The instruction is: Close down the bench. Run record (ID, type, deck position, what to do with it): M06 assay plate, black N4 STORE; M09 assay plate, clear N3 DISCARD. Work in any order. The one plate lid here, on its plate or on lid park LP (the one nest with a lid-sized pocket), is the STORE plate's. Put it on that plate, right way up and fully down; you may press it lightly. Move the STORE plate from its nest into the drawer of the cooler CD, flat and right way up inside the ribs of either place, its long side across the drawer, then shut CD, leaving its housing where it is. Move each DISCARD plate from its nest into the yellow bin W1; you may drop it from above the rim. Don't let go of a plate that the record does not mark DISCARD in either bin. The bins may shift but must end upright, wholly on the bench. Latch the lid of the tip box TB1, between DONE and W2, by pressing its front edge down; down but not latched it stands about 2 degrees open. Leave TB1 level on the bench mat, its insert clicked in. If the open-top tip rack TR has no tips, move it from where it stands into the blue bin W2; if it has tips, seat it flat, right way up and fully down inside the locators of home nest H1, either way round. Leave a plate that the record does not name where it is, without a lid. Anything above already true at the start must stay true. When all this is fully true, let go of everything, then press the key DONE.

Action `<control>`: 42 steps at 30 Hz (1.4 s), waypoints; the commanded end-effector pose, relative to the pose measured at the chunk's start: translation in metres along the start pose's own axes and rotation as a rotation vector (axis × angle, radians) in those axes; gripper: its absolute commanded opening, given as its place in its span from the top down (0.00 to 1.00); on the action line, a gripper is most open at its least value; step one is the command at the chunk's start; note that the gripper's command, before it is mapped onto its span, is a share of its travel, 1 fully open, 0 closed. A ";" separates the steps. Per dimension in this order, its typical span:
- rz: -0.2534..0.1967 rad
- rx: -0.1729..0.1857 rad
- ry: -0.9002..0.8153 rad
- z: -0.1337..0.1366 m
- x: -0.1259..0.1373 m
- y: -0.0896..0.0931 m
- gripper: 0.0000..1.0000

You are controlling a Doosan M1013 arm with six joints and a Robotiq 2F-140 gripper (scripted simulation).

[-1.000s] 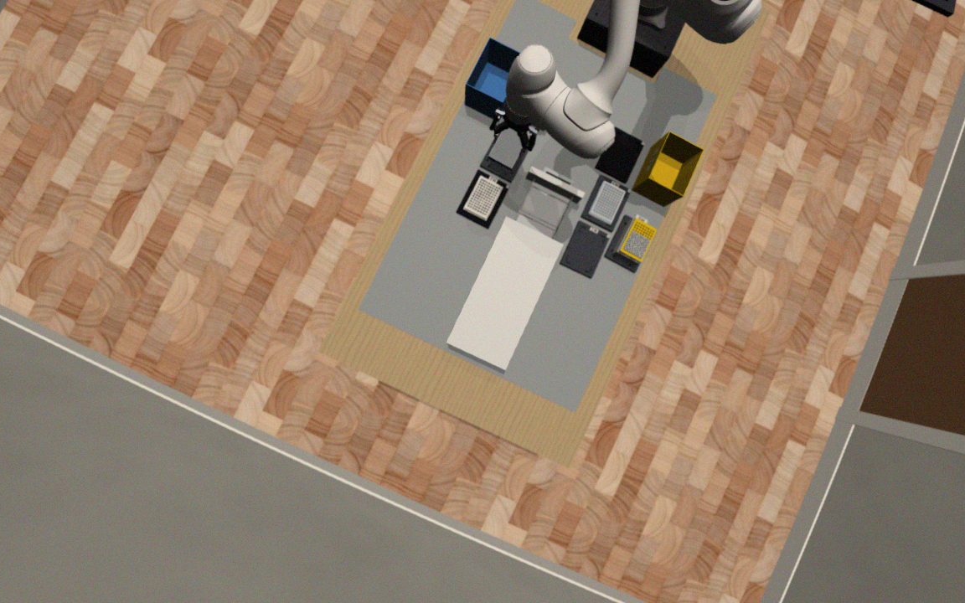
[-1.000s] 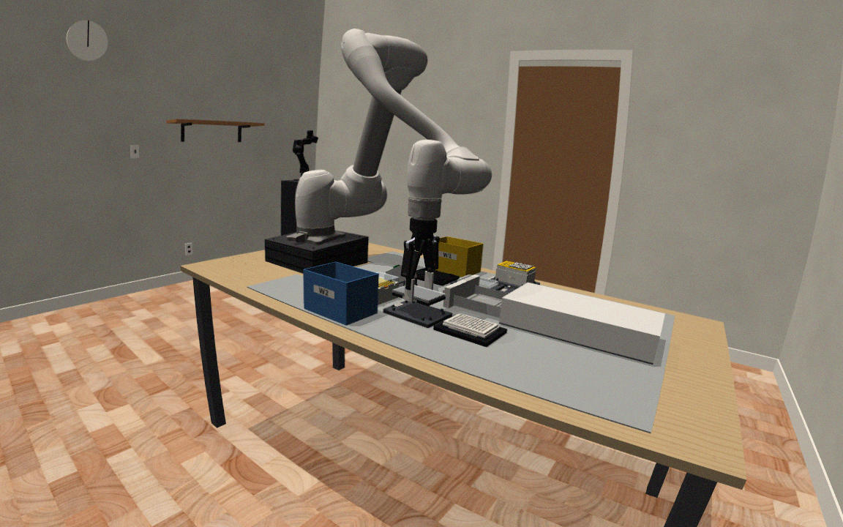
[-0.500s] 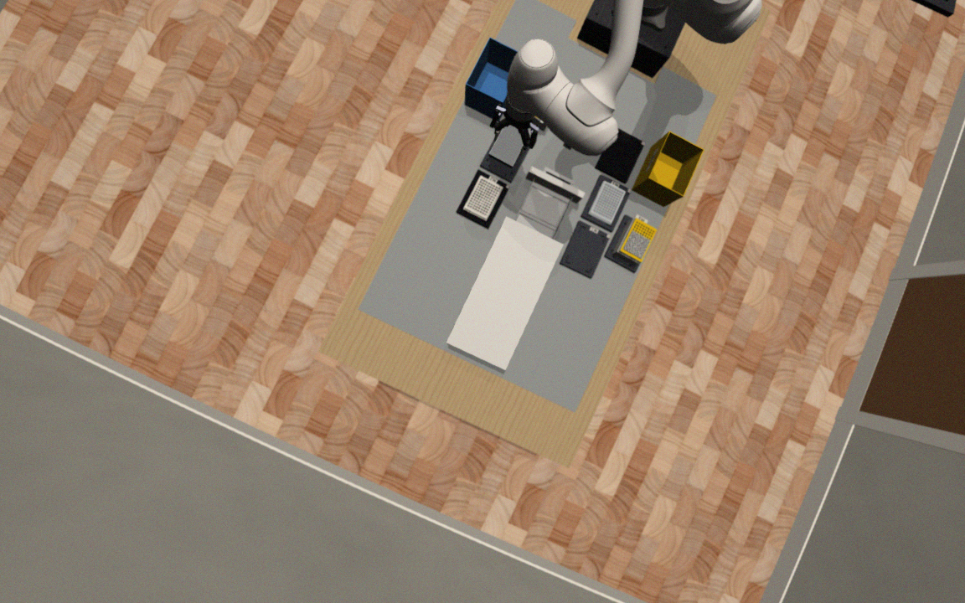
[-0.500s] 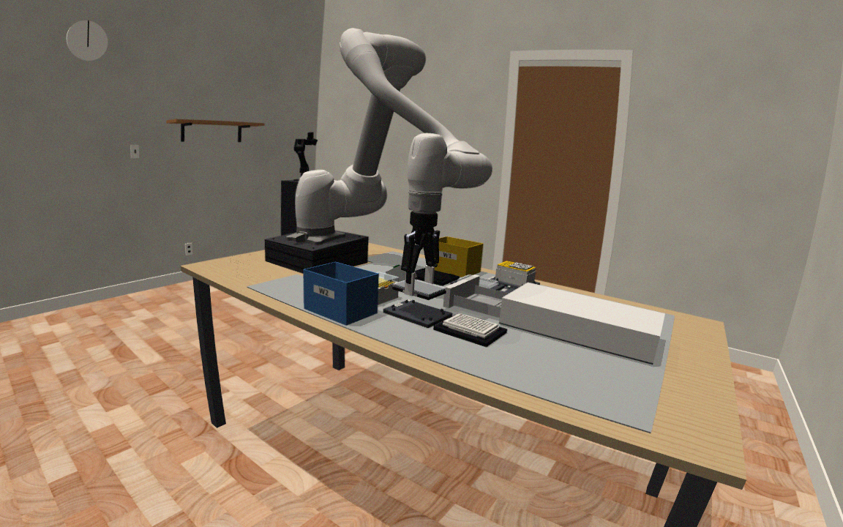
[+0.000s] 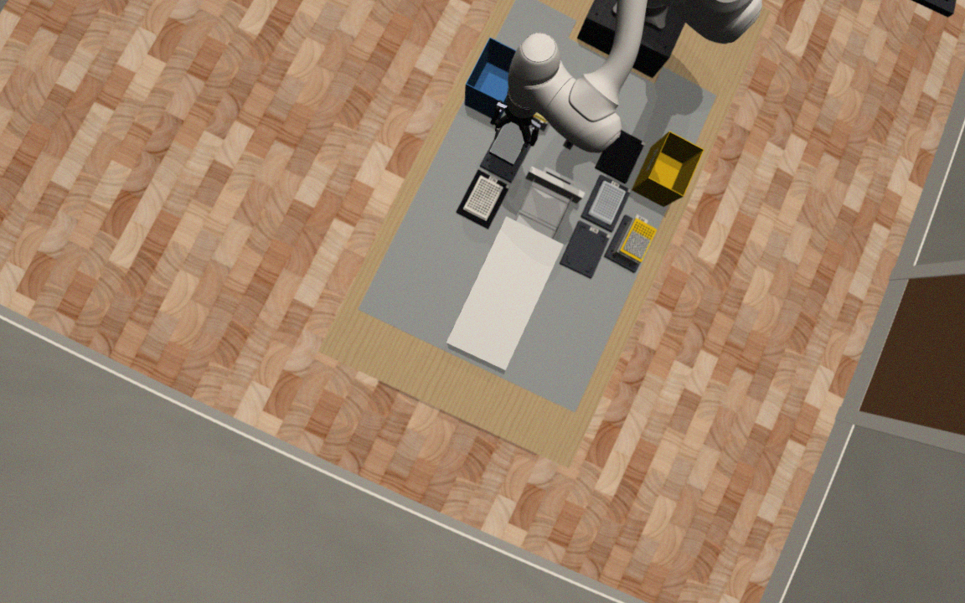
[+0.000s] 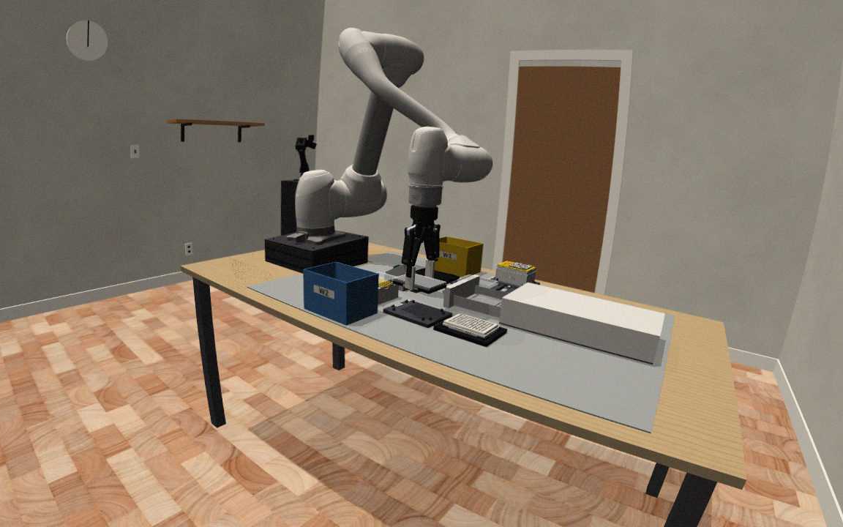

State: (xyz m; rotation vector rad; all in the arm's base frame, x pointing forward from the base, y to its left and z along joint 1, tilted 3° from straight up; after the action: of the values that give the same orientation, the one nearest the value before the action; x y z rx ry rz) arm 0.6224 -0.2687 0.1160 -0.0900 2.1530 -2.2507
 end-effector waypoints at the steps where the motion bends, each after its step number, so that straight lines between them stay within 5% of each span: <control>1: 0.000 0.000 0.000 0.000 0.000 -0.005 1.00; 42: 0.000 0.000 0.000 0.000 0.000 -0.050 1.00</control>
State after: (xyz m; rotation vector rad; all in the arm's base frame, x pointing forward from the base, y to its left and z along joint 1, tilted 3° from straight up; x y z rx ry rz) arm 0.6234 -0.2665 0.1644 -0.0900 2.1530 -2.2507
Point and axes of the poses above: the point where the finger pads meet when closed, its own y axis out along the fingers, its own z axis across the jaws, x = y × z, the point moved 10 cm from there along -y, back along the fingers, and after that the axes turned 13 degrees about -y, right-handed, at the moved point
